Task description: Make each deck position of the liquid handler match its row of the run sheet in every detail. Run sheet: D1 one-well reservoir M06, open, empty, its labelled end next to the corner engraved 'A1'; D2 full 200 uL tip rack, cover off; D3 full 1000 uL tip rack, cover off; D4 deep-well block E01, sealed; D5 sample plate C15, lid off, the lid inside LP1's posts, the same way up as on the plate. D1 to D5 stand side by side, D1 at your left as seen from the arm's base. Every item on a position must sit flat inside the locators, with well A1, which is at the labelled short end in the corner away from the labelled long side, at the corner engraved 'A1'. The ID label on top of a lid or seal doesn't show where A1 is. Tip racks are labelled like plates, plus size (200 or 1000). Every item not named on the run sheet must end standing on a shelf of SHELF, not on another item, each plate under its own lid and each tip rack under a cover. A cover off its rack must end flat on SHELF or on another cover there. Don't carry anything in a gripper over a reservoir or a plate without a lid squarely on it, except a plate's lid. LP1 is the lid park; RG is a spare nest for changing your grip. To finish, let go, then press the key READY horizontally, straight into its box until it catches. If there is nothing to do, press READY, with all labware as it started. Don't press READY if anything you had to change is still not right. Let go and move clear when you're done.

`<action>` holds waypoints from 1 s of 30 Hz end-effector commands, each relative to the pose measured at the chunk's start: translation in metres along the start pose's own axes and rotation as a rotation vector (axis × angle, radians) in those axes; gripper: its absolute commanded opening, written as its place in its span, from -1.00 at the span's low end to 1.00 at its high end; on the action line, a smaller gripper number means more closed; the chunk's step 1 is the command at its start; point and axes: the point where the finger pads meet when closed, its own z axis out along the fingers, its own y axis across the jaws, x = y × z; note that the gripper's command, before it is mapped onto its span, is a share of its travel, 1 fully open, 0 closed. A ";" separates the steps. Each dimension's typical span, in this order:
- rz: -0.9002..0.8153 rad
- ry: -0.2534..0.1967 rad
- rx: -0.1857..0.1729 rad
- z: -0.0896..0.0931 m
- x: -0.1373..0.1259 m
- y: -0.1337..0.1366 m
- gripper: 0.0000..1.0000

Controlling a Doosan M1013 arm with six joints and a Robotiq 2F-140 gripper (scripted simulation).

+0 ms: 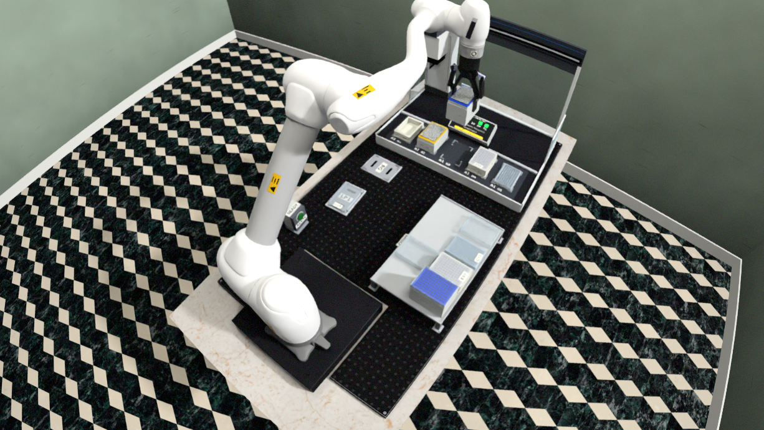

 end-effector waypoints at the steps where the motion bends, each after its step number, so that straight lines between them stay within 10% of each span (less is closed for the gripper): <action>1: 0.000 0.002 0.000 0.003 0.000 0.000 -0.80; 30: 0.000 0.002 0.000 0.045 0.000 0.000 -0.80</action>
